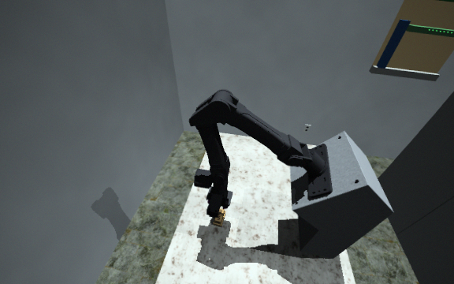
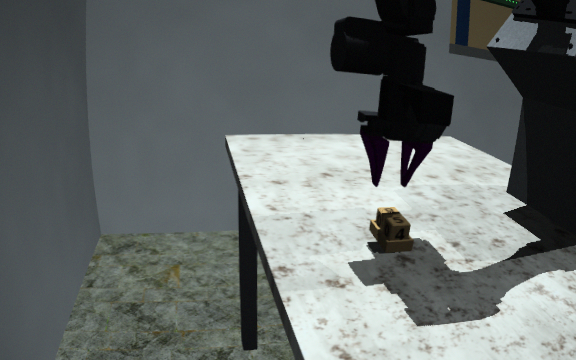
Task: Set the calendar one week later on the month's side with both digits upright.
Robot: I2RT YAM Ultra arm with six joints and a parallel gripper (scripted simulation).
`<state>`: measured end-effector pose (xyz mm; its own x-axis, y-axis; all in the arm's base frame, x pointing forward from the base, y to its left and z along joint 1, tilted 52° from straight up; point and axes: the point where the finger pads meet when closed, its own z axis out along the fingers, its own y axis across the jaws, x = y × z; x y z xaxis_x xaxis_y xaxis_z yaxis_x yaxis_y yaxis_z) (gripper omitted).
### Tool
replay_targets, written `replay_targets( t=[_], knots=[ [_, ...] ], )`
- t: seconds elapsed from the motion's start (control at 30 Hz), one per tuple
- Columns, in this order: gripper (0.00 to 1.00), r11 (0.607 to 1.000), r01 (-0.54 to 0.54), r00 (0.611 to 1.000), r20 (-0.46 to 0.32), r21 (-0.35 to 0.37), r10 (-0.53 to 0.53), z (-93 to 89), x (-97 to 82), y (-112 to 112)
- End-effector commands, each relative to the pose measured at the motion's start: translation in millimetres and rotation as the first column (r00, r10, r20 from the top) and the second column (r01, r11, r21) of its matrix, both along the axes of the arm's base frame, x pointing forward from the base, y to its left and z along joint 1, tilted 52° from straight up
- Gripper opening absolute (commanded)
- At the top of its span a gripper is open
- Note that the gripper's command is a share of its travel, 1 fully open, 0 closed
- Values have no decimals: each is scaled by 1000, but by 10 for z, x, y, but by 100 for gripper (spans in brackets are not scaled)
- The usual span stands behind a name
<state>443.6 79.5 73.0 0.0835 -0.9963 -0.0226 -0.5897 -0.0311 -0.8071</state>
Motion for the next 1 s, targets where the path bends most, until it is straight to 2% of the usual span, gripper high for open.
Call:
replay_targets(
  t=[0.0,0.17,0.4,0.43,0.97],
  knots=[
    [45,1000,-1,1000,-22,-1,1,52,-136,-11],
    [45,1000,-1,1000,-22,-1,1,144,-254,-23],
    [45,1000,-1,1000,-22,-1,1,162,-278,-25],
    [100,1000,-1,1000,-22,-1,1,162,-278,-25],
    [100,1000,-1,1000,-22,-1,1,162,-278,-25]
  ],
)
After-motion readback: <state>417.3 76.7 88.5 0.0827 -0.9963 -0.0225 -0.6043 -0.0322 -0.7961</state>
